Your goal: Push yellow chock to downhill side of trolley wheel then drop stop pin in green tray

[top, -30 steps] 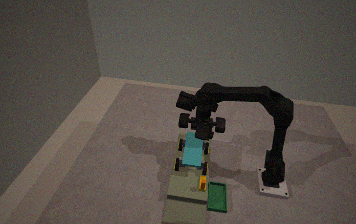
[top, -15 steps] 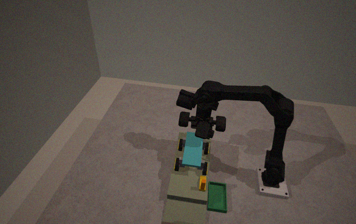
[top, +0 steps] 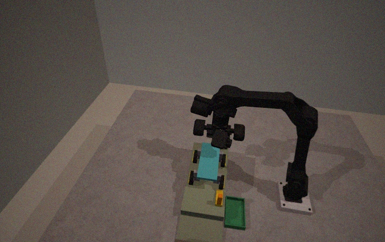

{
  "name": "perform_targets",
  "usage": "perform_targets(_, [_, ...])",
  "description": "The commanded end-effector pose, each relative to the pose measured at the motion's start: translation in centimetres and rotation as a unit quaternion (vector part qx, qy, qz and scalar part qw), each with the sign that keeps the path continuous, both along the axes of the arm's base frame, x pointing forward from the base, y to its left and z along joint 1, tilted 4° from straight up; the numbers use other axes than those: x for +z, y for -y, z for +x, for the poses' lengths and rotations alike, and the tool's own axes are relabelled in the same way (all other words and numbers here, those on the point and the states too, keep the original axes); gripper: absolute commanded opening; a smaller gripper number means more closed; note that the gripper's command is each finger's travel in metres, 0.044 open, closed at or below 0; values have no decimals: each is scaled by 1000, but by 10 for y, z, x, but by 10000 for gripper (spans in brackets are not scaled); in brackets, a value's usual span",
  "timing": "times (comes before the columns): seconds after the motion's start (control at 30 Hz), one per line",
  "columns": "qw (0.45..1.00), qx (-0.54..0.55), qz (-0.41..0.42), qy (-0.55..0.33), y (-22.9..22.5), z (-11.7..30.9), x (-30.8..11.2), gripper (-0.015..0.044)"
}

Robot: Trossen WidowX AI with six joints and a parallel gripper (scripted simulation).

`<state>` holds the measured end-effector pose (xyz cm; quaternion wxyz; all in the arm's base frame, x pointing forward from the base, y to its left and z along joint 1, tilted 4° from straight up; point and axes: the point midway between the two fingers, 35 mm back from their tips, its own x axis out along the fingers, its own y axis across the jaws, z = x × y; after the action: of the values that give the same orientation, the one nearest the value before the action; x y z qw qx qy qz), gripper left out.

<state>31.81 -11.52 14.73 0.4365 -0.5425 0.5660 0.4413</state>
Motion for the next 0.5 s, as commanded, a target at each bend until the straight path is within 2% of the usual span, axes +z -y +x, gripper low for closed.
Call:
perform_targets(0.0, [1000, -2, -5, 2, 1, 1, 5, 0])
perform_targets(0.47, [1000, -2, -5, 2, 1, 1, 13, 0])
